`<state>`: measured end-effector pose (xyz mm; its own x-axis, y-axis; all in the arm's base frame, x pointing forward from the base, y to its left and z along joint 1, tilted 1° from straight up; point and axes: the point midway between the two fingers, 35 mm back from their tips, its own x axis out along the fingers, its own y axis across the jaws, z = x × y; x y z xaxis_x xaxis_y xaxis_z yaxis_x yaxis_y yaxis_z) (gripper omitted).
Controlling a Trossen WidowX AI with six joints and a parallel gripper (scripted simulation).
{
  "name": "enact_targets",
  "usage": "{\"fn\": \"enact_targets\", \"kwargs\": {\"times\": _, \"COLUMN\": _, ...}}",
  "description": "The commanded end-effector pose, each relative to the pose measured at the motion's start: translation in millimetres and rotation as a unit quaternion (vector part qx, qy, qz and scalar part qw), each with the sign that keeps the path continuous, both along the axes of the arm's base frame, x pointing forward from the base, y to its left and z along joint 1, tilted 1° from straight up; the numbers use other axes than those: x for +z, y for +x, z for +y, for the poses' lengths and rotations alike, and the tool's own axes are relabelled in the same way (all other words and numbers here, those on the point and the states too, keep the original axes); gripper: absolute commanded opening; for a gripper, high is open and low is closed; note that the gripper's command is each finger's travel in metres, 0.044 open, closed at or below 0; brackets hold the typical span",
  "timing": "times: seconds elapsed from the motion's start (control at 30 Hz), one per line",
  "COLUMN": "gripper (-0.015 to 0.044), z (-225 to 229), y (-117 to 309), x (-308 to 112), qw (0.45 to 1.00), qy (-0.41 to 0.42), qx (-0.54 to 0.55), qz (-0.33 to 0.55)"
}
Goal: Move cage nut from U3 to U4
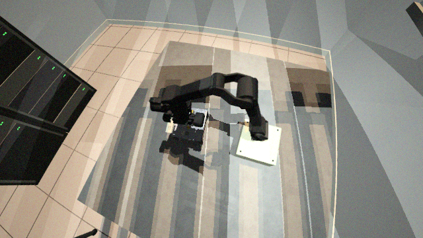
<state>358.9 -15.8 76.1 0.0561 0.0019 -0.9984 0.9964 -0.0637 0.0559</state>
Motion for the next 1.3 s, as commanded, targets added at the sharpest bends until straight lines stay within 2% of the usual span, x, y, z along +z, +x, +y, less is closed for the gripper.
{"fn": "enact_targets", "kwargs": {"times": 0.0, "gripper": 0.012, "z": -1, "y": 0, "x": 0, "qw": 1.0, "qy": -0.002, "qx": -0.003, "qz": 0.0}}
{"fn": "enact_targets", "kwargs": {"times": 0.63, "gripper": 0.012, "z": -1, "y": 1, "x": -22, "qw": 1.0, "qy": -0.002, "qx": -0.003, "qz": 0.0}}
{"fn": "enact_targets", "kwargs": {"times": 1.27, "gripper": 0.012, "z": -1, "y": 1, "x": -25, "qw": 1.0, "qy": -0.002, "qx": -0.003, "qz": 0.0}}
